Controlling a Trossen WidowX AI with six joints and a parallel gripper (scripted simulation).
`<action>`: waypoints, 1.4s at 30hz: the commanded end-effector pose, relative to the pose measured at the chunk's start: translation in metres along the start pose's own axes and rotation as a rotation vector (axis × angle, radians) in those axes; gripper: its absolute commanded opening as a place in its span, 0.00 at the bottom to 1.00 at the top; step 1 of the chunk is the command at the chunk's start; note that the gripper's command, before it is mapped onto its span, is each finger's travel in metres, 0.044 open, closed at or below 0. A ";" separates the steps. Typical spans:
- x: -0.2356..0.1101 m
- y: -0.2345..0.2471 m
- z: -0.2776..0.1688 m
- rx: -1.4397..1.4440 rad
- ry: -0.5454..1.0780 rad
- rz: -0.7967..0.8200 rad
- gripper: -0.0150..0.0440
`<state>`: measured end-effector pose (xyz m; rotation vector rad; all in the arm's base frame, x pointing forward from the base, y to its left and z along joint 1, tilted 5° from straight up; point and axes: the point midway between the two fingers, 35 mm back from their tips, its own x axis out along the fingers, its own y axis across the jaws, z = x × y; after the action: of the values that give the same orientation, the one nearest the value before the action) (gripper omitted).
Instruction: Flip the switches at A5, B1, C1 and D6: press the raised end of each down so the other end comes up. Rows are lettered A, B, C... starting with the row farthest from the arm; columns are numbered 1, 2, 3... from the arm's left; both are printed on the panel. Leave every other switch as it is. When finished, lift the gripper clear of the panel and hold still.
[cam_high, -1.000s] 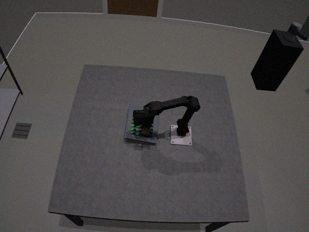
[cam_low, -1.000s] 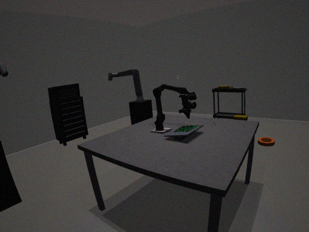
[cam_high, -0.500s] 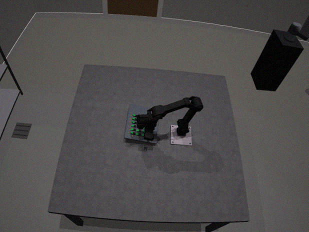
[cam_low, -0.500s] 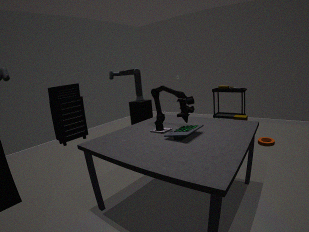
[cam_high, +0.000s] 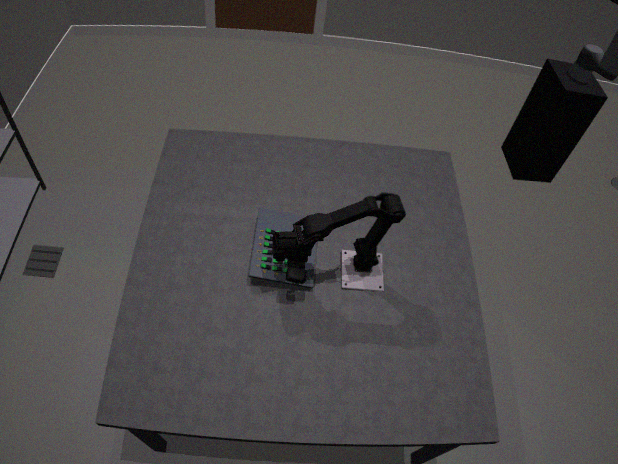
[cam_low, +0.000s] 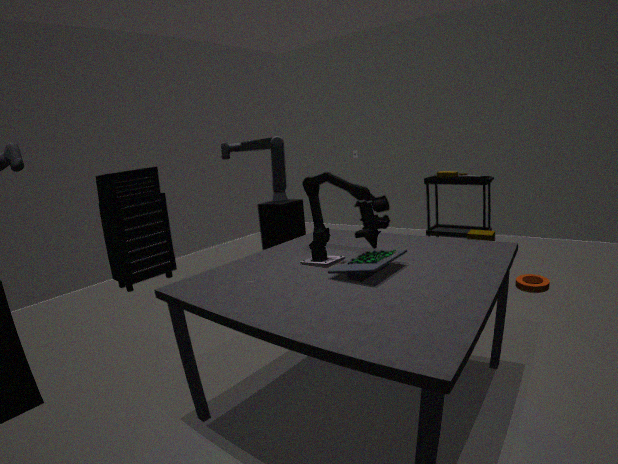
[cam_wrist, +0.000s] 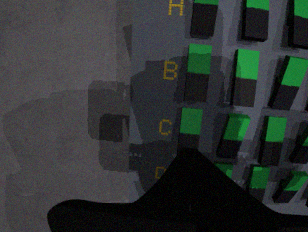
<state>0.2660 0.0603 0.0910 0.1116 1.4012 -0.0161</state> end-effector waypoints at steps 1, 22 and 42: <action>0.009 -0.001 -0.003 0.003 0.011 -0.007 0.25; 0.012 -0.001 -0.004 0.003 0.011 -0.007 0.25; 0.013 -0.001 -0.004 0.003 0.011 -0.007 0.25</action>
<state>0.2655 0.0605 0.0797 0.1111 1.4097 -0.0187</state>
